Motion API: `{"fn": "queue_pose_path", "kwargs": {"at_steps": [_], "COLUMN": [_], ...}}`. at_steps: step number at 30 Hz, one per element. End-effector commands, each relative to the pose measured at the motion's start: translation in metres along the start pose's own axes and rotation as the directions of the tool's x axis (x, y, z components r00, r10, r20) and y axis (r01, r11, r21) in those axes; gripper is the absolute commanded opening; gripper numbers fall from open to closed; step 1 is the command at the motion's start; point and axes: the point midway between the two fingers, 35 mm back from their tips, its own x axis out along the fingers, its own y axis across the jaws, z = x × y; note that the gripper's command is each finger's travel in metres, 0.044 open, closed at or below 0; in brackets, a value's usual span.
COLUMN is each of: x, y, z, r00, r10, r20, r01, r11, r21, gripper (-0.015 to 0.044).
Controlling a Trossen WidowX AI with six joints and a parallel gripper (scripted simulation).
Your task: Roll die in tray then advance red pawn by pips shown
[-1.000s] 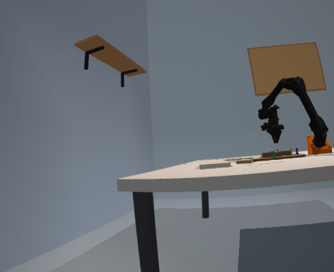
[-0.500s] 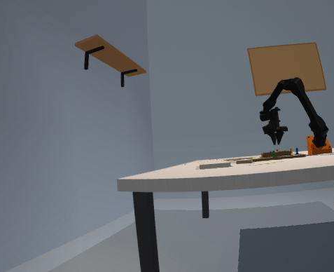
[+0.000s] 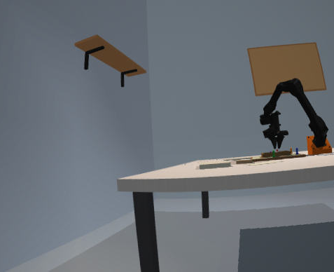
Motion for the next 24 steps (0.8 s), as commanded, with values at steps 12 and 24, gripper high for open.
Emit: {"fn": "queue_pose_path", "kwargs": {"at_steps": [12, 24], "x": [0.025, 0.029], "y": [0.001, 0.001], "z": [0.000, 0.000], "r00": [1.000, 1.000], "r10": [0.003, 0.003], "r20": [0.002, 0.003], "r01": [-0.003, -0.003], "r11": [1.000, 1.000], "r21": [0.002, 0.002], "gripper": [0.0200, 0.0029]}}
